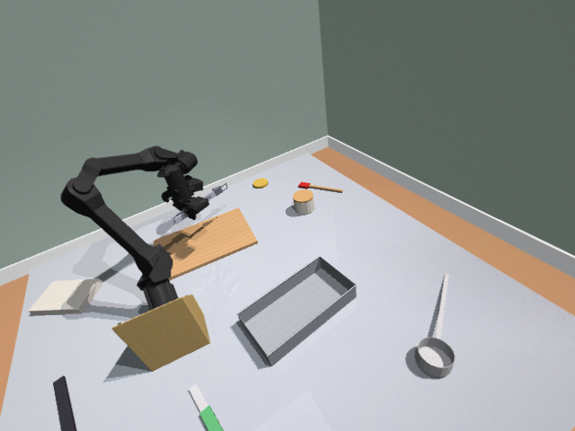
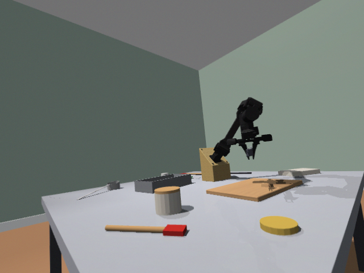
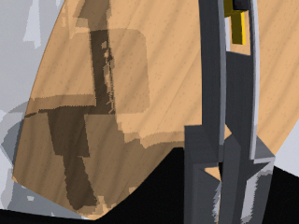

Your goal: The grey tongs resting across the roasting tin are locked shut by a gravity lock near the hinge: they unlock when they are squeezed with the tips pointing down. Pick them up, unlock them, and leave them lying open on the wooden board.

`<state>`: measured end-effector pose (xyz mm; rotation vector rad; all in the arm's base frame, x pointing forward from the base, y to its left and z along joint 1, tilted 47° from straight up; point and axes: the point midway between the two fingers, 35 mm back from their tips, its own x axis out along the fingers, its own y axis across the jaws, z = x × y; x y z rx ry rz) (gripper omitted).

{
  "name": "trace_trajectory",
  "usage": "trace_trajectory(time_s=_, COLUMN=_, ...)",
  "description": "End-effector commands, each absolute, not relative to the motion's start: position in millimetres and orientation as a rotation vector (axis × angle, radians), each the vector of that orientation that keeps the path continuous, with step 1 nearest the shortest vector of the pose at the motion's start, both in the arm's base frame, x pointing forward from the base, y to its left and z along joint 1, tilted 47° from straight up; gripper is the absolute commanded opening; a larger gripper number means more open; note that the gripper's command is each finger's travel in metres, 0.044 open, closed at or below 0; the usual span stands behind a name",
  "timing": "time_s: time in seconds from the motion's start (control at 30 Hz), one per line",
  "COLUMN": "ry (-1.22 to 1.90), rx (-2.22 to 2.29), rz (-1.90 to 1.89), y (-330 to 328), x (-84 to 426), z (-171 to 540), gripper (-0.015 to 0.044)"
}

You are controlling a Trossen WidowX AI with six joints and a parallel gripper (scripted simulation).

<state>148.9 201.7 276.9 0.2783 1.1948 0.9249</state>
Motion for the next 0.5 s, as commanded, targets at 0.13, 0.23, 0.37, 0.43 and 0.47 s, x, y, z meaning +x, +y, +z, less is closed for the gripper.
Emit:
trace_trajectory(time_s=0.13, ry=1.190, rx=0.279, rz=0.927, y=210, x=152, z=272, gripper=-0.0150)
trace_trajectory(time_s=0.23, ry=1.190, rx=0.278, rz=0.927, y=213, x=153, z=269, gripper=-0.0150)
trace_trajectory(time_s=0.37, ry=1.190, rx=0.278, rz=0.927, y=218, x=155, z=265, gripper=-0.0150)
trace_trajectory(time_s=0.43, ry=1.190, rx=0.277, rz=0.927, y=221, x=155, z=263, gripper=-0.0150)
trace_trajectory(time_s=0.47, ry=1.190, rx=0.277, rz=0.927, y=222, x=155, z=262, gripper=-0.0150)
